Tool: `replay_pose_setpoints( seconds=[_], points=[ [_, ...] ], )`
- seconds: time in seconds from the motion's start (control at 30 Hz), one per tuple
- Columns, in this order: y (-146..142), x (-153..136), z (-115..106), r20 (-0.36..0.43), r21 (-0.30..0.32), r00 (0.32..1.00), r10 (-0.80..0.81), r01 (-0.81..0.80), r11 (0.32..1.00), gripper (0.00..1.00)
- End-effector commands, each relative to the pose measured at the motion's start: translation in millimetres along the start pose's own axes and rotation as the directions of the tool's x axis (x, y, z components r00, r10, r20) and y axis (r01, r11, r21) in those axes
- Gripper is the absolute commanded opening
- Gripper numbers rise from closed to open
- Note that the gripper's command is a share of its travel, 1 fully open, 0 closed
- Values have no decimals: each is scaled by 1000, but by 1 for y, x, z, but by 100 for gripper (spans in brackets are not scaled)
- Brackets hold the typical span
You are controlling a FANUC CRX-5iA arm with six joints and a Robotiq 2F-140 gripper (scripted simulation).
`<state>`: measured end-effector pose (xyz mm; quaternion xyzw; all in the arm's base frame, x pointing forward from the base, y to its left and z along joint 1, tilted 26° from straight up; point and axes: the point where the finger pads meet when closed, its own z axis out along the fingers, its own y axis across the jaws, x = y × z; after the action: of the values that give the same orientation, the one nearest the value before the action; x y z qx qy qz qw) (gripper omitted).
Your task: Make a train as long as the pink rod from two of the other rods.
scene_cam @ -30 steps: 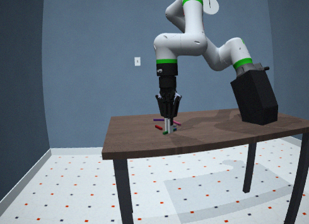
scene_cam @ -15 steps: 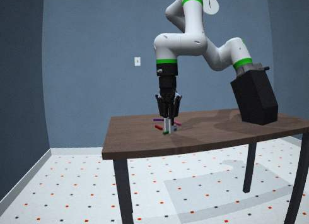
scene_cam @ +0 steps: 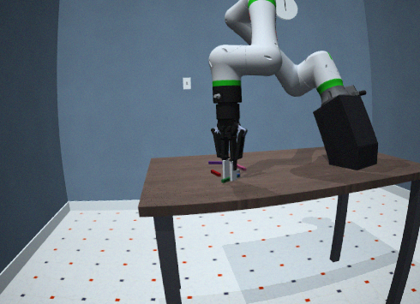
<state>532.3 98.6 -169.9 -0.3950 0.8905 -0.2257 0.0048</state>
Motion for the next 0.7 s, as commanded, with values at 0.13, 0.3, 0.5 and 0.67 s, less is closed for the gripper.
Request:
replay_pose_setpoints(
  seconds=[0.13,0.3,0.5,0.67],
  points=[
    [0,0,-10,0,0,1000,0,0,1000,15],
    [0,0,-32,0,0,1000,0,0,1000,15],
    [0,0,-54,0,0,1000,0,0,1000,15],
    [0,0,-78,0,0,1000,0,0,1000,15]
  ],
)
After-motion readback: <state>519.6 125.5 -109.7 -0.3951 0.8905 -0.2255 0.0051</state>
